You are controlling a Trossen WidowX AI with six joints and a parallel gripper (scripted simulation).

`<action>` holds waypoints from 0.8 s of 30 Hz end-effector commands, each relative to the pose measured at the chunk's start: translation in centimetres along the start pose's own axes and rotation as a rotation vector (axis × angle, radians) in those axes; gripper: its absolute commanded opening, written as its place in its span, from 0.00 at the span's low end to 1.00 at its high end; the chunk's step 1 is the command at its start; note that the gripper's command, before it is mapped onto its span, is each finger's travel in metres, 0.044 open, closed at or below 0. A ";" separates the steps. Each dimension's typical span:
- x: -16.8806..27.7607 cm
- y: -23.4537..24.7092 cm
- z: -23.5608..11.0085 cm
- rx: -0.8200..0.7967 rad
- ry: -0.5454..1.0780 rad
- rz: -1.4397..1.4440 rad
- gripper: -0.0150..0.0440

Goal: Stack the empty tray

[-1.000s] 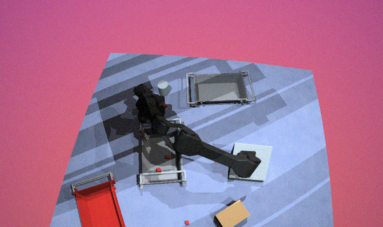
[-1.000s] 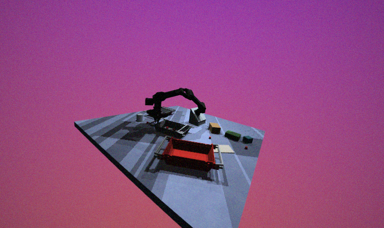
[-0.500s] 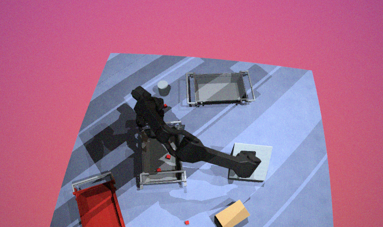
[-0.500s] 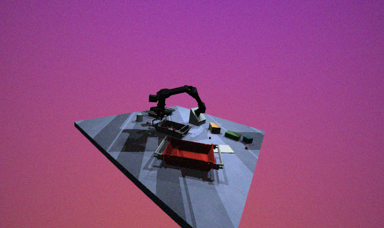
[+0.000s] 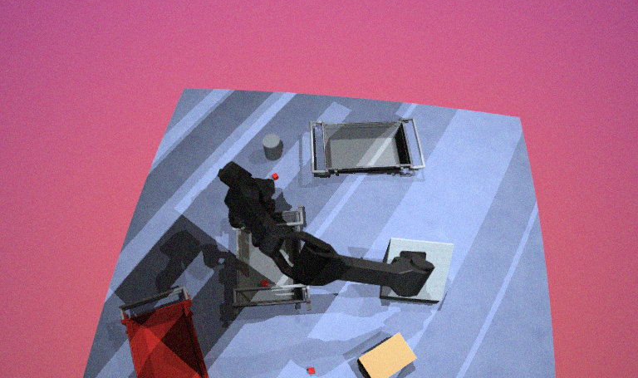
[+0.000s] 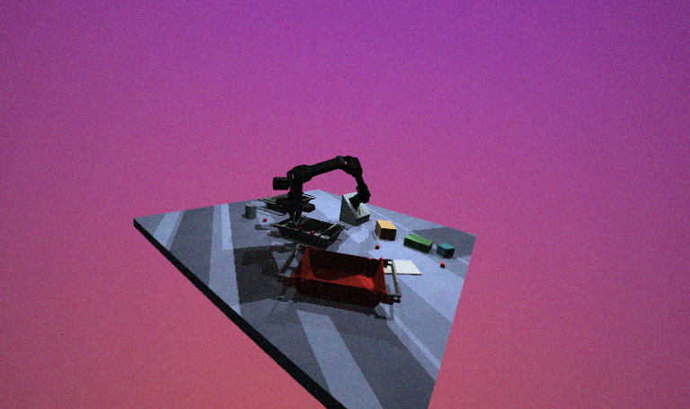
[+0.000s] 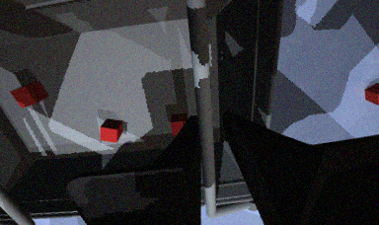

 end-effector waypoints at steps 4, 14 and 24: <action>-0.1 -0.5 -3.6 0.012 -0.015 -0.005 0.40; 0.1 -0.5 -3.0 0.006 -0.013 0.006 0.40; 0.1 -0.5 -3.0 0.006 -0.013 0.006 0.40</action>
Point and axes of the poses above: the point midway between the two fingers, 35 mm back from their tips, its own z axis out along the fingers, its own y axis across the jaws, x = y × z, the point moved 8 cm from there along -z, back along the fingers, and after that the axes turned 4 degrees about z, right-handed, at the moved point
